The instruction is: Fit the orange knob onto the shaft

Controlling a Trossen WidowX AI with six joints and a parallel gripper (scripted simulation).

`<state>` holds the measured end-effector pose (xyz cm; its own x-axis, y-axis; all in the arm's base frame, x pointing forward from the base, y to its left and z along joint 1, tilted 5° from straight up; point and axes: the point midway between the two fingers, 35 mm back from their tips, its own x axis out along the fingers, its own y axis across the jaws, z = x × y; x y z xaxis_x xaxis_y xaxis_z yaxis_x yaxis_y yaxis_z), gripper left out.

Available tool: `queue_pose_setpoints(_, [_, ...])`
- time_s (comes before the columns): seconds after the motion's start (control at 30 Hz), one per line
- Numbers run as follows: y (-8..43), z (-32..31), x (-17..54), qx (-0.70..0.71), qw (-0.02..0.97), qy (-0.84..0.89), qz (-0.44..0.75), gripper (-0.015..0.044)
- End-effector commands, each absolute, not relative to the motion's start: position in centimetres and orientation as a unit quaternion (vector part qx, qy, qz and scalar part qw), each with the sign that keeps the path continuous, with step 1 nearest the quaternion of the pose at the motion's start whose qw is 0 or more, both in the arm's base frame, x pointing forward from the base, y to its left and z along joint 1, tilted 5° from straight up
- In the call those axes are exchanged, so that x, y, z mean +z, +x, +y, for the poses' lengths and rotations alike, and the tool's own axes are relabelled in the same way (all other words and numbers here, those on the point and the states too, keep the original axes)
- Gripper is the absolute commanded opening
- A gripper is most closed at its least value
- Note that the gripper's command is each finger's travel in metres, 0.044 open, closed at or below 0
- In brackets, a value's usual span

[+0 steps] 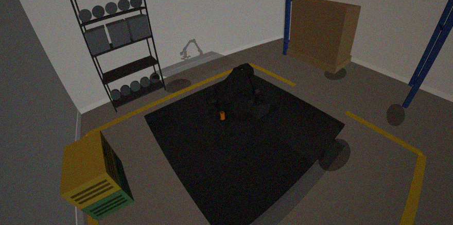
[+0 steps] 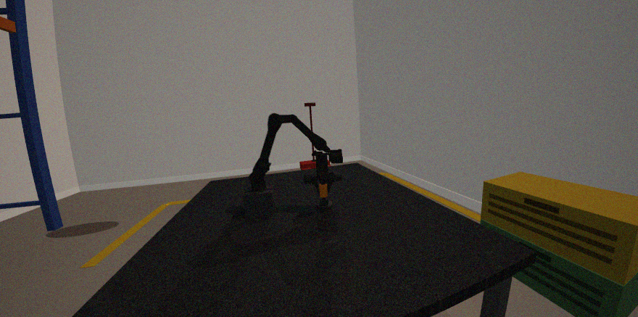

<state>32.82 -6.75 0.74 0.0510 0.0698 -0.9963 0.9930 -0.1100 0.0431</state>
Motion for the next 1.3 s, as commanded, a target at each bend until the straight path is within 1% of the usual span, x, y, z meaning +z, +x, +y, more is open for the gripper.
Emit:
queue_pose_setpoints(0.0, [32.91,-6.76,0.69,-0.497,0.464,0.558,0.476,0.0])
queue_pose_setpoints(0.43, [32.94,-6.81,1.19,-0.499,0.462,0.56,0.474,0.0])
queue_pose_setpoints(0.67, [33.0,-6.82,1.15,-0.544,0.403,0.603,0.421,0.0])
queue_pose_setpoints(1.27, [32.89,-6.75,0.73,-0.544,0.403,0.603,0.421,0.0])
